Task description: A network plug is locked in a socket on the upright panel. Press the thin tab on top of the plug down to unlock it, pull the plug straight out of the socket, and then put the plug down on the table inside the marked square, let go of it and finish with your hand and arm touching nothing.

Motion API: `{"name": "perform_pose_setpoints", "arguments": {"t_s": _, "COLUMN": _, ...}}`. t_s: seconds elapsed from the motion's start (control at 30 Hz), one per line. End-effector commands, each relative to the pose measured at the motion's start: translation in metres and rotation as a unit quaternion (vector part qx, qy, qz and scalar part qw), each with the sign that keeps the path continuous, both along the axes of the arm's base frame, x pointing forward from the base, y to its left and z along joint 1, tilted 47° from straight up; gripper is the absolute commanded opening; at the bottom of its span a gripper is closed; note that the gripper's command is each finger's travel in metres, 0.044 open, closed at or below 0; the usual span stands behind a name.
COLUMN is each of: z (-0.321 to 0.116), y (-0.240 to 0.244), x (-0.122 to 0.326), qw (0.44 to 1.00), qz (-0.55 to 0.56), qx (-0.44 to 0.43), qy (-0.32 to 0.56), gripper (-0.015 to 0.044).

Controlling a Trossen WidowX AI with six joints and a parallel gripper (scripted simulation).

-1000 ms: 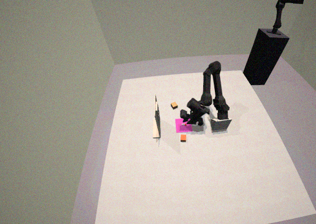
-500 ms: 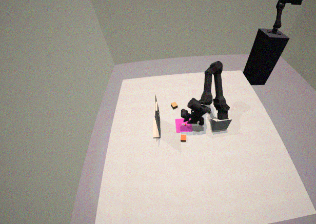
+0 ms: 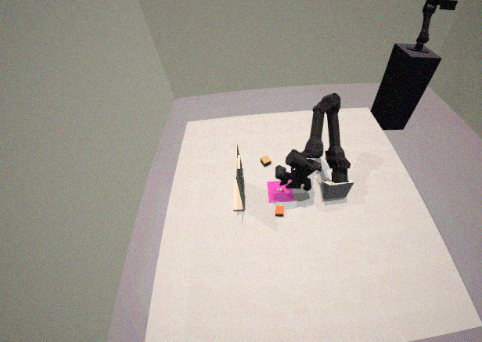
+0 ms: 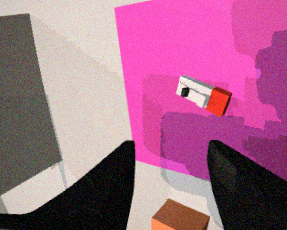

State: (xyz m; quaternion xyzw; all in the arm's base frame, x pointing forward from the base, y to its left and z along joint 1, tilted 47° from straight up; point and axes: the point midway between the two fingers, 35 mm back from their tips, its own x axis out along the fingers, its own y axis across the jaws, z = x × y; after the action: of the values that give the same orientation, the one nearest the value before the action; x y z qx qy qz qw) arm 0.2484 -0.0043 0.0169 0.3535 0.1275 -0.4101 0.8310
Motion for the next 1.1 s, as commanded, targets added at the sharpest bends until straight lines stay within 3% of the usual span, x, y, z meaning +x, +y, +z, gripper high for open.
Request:
{"name": "perform_pose_setpoints", "arguments": {"t_s": 0.0, "z": 0.003, "y": 0.004, "x": 0.001, "qw": 1.0, "qz": -0.001, "qx": 0.003, "qy": -0.005, "gripper": 0.0156}}
{"name": "perform_pose_setpoints", "arguments": {"t_s": 1.07, "z": 0.021, "y": 0.027, "x": -0.002, "qw": 1.0, "qz": -0.002, "qx": 0.004, "qy": -0.002, "gripper": 0.0156}}
